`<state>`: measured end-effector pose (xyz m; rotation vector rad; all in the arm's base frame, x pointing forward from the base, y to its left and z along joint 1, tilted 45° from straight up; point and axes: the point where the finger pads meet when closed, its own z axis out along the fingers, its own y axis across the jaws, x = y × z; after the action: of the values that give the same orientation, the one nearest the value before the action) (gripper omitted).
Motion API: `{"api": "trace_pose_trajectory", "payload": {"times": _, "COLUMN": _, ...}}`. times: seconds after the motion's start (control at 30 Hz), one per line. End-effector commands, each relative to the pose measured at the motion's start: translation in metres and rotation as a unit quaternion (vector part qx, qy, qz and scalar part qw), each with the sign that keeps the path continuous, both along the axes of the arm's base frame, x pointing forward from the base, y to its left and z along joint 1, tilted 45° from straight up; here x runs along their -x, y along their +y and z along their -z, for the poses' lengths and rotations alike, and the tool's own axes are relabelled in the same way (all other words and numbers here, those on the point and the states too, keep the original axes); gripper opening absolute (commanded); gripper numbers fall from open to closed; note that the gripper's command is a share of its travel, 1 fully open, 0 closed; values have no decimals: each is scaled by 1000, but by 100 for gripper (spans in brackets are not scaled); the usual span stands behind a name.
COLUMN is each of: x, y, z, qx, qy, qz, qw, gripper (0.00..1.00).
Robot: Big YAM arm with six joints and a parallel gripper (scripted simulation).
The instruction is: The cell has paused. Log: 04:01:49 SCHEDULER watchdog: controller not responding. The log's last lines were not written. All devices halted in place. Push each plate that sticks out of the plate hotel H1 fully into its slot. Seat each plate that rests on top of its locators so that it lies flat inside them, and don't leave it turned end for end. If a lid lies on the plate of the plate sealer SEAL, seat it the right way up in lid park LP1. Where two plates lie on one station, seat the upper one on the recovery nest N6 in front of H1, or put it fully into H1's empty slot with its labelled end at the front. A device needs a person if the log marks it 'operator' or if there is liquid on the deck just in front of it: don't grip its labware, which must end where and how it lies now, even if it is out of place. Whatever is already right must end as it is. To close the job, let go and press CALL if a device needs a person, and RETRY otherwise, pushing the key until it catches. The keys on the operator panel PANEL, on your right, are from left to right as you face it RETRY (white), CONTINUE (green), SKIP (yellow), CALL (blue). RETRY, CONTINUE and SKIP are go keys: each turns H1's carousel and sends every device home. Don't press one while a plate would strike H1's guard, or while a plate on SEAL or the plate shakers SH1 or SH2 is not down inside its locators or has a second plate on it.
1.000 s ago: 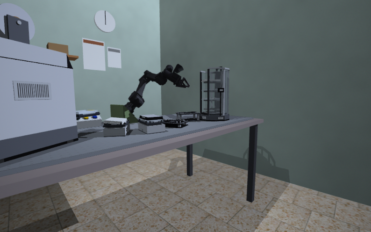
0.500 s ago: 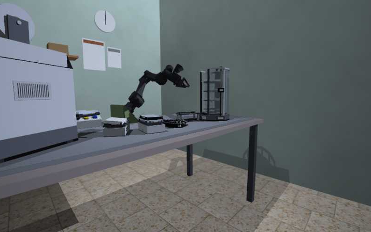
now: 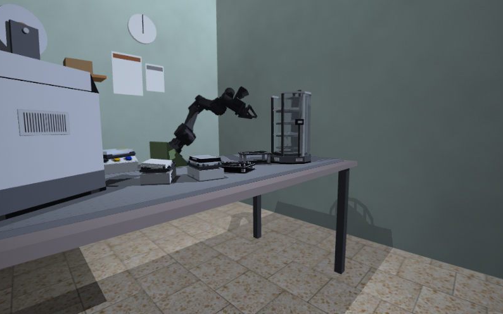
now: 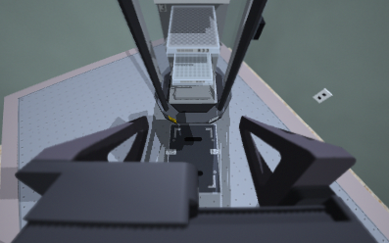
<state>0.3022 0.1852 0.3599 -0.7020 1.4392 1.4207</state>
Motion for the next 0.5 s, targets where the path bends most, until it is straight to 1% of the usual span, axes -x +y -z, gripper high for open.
{"api": "trace_pose_trajectory", "payload": {"times": 0.0, "x": 5, "y": 5, "z": -1, "qx": 1, "qy": -7, "qz": -6, "qw": 1000, "gripper": 100}}
{"api": "trace_pose_trajectory", "payload": {"times": 0.2, "x": 5, "y": 5, "z": -1, "qx": 1, "qy": -7, "qz": -6, "qw": 1000, "gripper": 100}}
{"api": "trace_pose_trajectory", "payload": {"times": 0.23, "x": -6, "y": -4, "z": -22, "qx": 14, "qy": -21, "qz": 2, "qw": 1000, "gripper": 100}}
{"api": "trace_pose_trajectory", "payload": {"times": 0.37, "x": -15, "y": -10, "z": -16, "qx": 66, "qy": 18, "qz": -10, "qw": 998, "gripper": 100}}
{"api": "trace_pose_trajectory", "payload": {"times": 0.43, "x": -15, "y": -10, "z": -16, "qx": 66, "qy": 18, "qz": -10, "qw": 998, "gripper": 100}}
{"api": "trace_pose_trajectory", "payload": {"times": 0.47, "x": -19, "y": -12, "z": -14, "qx": 79, "qy": 28, "qz": -10, "qw": 996, "gripper": 100}}
